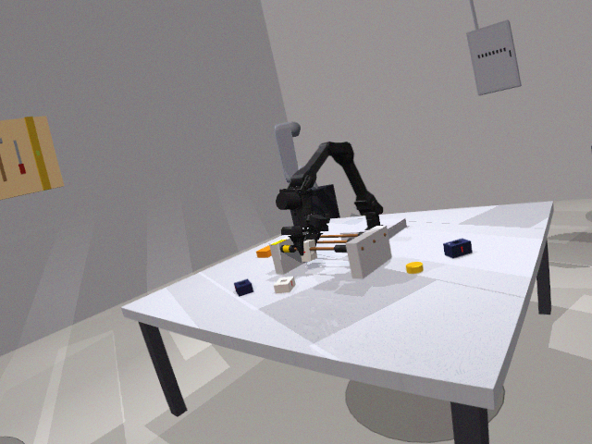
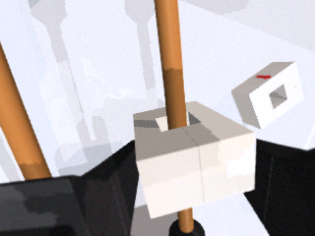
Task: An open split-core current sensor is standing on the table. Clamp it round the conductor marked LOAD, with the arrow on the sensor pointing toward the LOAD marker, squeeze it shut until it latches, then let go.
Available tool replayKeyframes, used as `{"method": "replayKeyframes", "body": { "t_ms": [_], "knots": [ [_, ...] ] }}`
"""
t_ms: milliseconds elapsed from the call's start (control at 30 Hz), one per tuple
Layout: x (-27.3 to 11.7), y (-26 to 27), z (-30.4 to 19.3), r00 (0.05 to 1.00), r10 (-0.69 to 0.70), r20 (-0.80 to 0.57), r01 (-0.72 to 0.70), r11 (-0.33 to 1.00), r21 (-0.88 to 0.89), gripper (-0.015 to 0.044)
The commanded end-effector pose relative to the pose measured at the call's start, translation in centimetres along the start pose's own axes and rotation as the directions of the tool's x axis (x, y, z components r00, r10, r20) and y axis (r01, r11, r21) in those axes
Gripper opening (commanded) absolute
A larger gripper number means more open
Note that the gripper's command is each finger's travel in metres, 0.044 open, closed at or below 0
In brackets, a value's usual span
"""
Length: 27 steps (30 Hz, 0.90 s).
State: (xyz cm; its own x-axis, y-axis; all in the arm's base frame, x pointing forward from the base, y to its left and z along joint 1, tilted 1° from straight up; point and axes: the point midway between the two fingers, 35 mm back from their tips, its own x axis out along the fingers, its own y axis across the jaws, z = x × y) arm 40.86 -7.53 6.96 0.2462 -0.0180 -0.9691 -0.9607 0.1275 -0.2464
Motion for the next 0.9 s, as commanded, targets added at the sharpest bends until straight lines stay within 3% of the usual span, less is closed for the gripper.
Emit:
{"method": "replayKeyframes", "body": {
  "t_ms": [0,500,833,867],
  "knots": [
    [-0.09,-0.07,-0.01,0.999,0.049,-0.001,-0.049,0.999,0.0,0.0],
    [0.35,0.13,0.0,0.996,0.085,0.0,-0.085,0.996,0.0,0.0],
    [0.0,0.09,0.04,0.996,0.086,0.003,-0.086,0.996,0.001,0.0262],
    [0.0,0.09,0.04,0.996,0.086,0.003,-0.086,0.996,0.001,0.0262]
  ]
}}
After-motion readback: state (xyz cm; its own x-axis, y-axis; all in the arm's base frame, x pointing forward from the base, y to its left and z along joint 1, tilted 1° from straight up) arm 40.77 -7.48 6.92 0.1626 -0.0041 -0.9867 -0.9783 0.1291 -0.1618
